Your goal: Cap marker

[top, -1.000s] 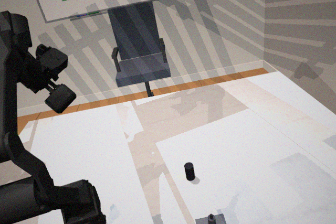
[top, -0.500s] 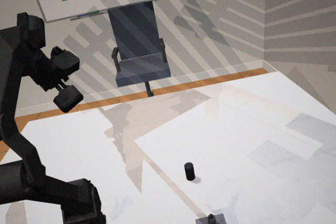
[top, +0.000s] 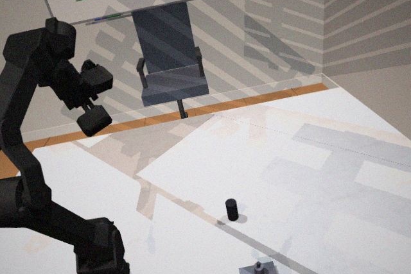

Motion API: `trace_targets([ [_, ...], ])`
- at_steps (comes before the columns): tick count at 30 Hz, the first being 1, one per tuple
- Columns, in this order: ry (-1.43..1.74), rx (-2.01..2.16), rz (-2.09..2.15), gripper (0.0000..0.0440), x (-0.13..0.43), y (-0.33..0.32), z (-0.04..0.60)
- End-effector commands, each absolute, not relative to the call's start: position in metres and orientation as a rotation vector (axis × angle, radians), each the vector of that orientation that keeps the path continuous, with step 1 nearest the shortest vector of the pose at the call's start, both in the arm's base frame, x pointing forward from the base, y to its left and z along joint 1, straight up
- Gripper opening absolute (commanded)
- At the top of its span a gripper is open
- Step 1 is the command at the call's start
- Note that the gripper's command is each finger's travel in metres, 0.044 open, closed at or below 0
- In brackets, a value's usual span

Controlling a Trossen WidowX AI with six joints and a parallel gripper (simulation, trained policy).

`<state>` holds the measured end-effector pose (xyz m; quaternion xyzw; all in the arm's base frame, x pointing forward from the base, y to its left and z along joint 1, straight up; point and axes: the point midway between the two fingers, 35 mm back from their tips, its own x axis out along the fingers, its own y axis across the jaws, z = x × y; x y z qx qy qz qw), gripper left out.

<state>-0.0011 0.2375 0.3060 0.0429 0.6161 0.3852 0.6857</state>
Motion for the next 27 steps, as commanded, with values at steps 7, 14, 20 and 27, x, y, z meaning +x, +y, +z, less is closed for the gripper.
trace_targets([
  [7, 1.425, 0.112, 0.734, 0.0326, 0.018, 0.251, 0.292],
  [14, 1.448, 0.125, 0.653, 0.0326, 0.032, 0.258, 0.283],
  [20, 1.467, 0.138, 0.584, 0.0327, 0.046, 0.263, 0.275],
  [27, 1.488, 0.156, 0.505, 0.0327, 0.062, 0.268, 0.266],
])
